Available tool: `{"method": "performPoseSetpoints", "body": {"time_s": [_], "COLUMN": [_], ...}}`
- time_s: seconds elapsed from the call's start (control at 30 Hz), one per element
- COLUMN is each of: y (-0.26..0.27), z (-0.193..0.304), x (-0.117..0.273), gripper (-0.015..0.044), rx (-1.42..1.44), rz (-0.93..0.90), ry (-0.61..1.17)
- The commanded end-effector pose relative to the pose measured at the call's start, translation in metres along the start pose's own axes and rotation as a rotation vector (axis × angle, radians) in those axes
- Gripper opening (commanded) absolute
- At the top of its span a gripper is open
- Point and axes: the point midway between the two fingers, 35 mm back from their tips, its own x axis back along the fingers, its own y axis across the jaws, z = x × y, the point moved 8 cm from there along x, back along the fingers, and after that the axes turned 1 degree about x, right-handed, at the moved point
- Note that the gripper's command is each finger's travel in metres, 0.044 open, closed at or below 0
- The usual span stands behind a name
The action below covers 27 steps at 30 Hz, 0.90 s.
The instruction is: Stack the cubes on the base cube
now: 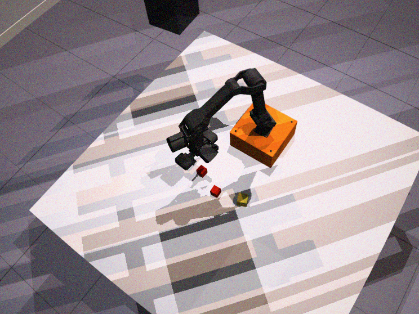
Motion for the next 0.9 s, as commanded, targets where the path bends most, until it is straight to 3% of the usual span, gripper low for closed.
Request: {"method": "performPoseSetpoints", "body": {"time_s": [0.0,0.1,0.87], "y": [0.004,0.006,0.006], "z": [-0.001,-0.002,-0.003], "x": [-0.038,-0.056,-0.087], "gripper": [0.0265,0.0265,0.0265], "rx": [0.006,0.006,0.006], "rz": [-0.03,-0.03,-0.03], "ry": [-0.019,-0.019,-0.019]}}
